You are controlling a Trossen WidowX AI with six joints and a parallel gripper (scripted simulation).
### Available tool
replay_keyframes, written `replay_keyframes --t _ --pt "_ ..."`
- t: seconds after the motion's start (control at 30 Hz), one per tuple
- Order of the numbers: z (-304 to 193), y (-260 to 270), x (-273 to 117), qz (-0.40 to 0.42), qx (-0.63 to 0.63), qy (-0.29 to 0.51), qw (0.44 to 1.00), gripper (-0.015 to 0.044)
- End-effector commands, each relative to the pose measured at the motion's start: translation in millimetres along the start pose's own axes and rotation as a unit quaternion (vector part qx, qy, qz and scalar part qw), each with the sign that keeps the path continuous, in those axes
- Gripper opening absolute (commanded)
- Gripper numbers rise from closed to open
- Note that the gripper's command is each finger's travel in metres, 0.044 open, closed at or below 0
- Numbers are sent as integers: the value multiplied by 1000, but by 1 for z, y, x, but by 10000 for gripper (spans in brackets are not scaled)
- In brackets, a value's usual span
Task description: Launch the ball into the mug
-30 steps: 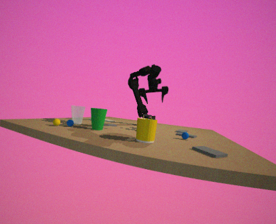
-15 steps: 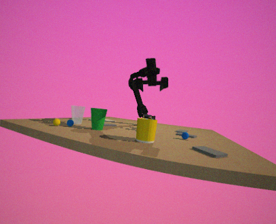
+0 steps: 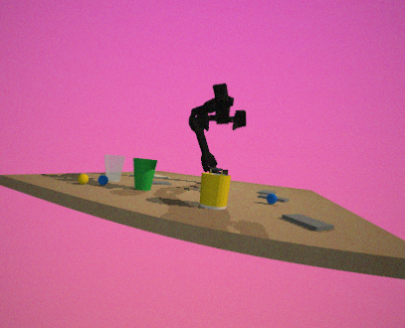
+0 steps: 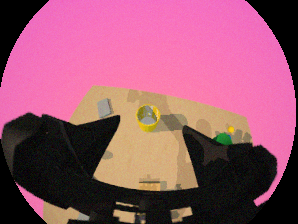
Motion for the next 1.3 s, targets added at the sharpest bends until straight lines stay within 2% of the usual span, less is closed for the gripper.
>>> replay_keyframes --t 0.0,0.13,0.7,1.07,1.27 --pt "2 -1 0 -2 0 -2 1000 440" --pt "2 -1 0 -2 0 -2 1000 440" --pt "2 -1 0 -2 0 -2 1000 0" --pt "1 0 0 -2 -3 -1 1000 0" --pt "-24 20 -6 5 -84 37 996 0"
Point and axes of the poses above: the point midway between the two fingers, 35 mm back from their tips, its own x axis out along the fingers, its own y axis across the jaws, z = x × y, the point moved 7 cm from there along -x, back along the fingers, and after that the axes turned 2 degrees about x, right-handed, at the moved point
